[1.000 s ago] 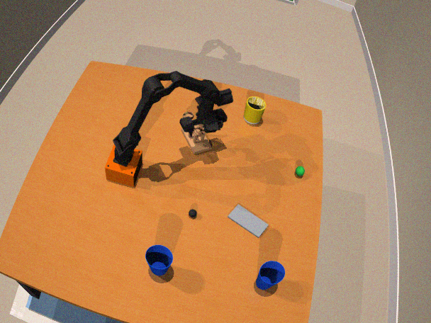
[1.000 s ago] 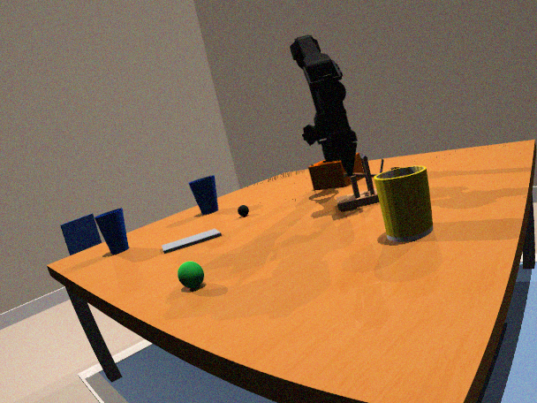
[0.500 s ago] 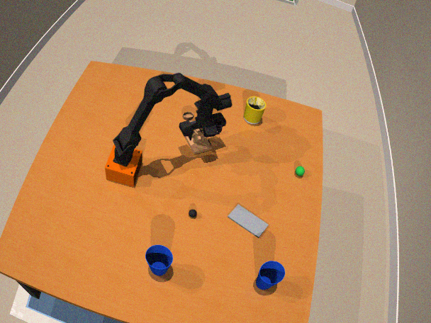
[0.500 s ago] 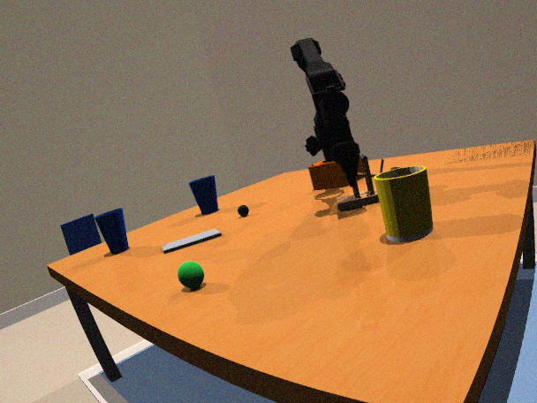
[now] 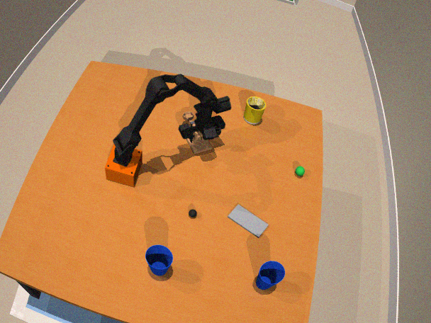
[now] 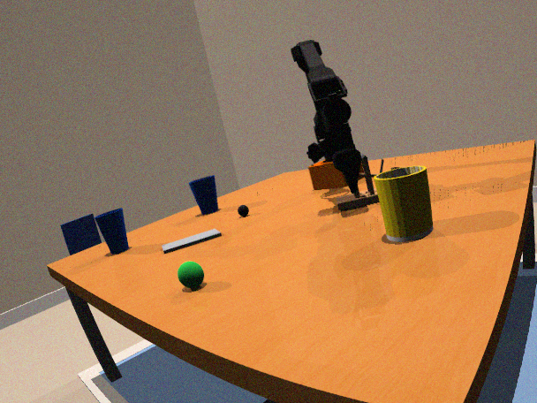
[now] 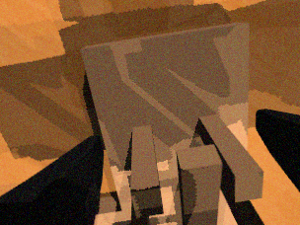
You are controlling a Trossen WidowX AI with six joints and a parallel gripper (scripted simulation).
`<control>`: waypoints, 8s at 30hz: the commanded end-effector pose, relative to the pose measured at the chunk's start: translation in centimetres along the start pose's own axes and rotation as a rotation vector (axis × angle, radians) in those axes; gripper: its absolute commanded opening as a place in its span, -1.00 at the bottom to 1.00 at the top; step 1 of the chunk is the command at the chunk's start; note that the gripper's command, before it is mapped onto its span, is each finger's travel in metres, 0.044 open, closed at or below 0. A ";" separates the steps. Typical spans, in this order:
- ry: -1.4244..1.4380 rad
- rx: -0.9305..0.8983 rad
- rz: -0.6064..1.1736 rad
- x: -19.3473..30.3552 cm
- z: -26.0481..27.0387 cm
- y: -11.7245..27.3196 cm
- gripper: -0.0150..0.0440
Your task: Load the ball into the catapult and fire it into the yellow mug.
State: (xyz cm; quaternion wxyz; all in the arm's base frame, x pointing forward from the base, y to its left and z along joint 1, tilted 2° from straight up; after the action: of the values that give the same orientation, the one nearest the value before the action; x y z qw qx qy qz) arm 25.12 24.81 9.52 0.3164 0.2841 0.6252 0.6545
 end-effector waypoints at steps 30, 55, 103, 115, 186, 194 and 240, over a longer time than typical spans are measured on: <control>0.251 0.000 0.000 0.0 0.1 5.0 -0.49; 0.845 -0.002 -0.001 0.9 2.3 4.8 -0.49; 0.841 0.007 0.003 1.0 2.3 0.3 0.67; 0.845 -0.001 0.000 1.0 2.6 9.2 1.00; 0.841 -0.002 -0.001 1.0 2.2 2.6 -0.38; 0.864 -0.001 -0.001 1.0 2.1 5.1 -0.49; 1.687 -0.004 -0.001 3.1 3.2 2.7 -0.49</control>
State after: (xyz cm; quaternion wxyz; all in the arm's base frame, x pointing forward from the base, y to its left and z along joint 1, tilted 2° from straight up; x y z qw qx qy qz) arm 25.37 29.09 12.34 -0.2581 -0.2956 0.6533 0.6475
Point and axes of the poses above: the point midway between the two fingers, 35 mm back from their tips, its own y axis back along the fingers, its own z axis across the jaws, x = y × z, the point moved 9 cm from there along y, back along the fingers, and after that the axes turned 2 degrees about -y, right-handed, at the moved point
